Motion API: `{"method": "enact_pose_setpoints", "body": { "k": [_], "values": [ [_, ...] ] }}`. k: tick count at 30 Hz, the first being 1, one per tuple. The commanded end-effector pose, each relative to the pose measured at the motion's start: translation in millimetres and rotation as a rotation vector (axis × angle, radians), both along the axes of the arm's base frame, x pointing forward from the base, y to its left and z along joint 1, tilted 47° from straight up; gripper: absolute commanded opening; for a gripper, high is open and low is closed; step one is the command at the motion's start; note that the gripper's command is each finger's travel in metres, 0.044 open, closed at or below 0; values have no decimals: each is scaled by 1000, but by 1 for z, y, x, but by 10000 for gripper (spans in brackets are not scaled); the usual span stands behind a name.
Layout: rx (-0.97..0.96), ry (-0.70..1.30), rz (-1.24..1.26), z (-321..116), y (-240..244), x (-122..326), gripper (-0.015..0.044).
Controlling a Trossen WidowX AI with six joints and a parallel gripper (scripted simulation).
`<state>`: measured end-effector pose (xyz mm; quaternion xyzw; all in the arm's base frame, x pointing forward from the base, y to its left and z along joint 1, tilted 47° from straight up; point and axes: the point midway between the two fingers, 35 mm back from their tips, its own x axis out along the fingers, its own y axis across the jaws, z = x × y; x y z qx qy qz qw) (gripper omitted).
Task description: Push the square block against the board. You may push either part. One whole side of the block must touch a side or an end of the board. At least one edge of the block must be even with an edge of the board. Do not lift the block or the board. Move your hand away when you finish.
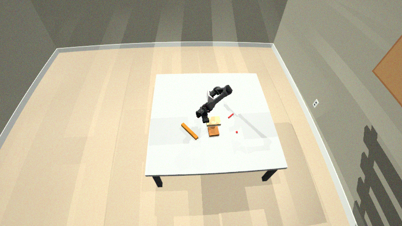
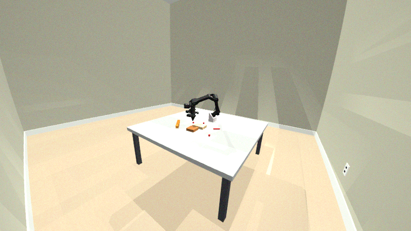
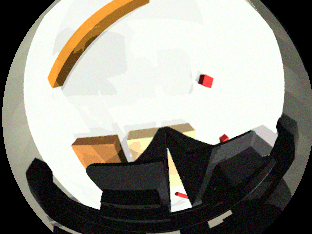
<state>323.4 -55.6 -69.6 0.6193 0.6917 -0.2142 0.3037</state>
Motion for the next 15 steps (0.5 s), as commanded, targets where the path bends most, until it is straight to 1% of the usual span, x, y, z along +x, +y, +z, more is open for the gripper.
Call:
{"method": "enact_pose_setpoints", "body": {
  "k": [1, 3, 7, 15],
  "values": [
    [-3, 30, -22, -2, -1, -1, 0],
    [-3, 30, -22, -5, 1, -1, 0],
    [-1, 30, -22, -38, 37, -3, 0],
    [-1, 30, -22, -39, 40, -3, 0]
  ]
}}
